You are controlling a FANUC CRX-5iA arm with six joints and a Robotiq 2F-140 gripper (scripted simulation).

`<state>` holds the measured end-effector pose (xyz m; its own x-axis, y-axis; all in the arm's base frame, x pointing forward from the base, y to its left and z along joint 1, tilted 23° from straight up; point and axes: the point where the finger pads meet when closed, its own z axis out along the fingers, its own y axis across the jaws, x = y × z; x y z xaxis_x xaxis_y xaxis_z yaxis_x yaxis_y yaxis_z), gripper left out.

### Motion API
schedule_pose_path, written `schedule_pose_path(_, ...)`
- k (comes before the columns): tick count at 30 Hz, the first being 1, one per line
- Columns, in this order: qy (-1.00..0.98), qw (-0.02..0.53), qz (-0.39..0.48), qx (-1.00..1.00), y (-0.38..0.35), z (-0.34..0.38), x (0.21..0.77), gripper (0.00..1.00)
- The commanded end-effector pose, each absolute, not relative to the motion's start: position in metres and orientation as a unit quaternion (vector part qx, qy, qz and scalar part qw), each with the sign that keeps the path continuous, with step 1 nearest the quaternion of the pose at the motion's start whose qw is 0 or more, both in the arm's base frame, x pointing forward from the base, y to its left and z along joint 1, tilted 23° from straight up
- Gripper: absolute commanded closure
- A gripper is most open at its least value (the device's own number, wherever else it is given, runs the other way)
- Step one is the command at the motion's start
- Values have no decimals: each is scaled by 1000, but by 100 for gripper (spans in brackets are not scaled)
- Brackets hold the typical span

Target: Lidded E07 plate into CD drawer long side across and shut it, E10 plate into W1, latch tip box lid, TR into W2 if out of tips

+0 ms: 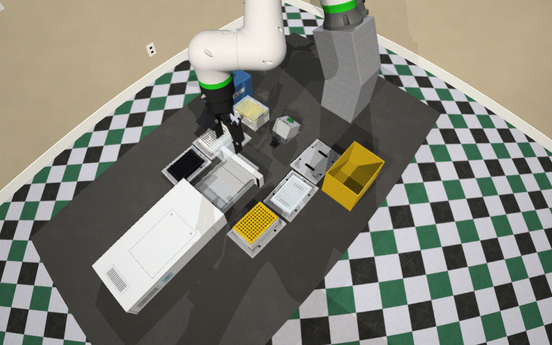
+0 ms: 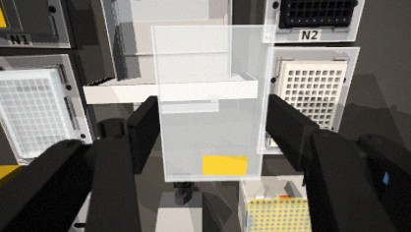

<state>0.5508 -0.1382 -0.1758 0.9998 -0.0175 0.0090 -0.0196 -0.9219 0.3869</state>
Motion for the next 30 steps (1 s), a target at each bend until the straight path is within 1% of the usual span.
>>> schedule_pose_path(1, -9, 197, 3, 980, -145, -172, 559, 90)
schedule_pose_path(30, -9, 197, 3, 980, -190, -153, 606, 90)
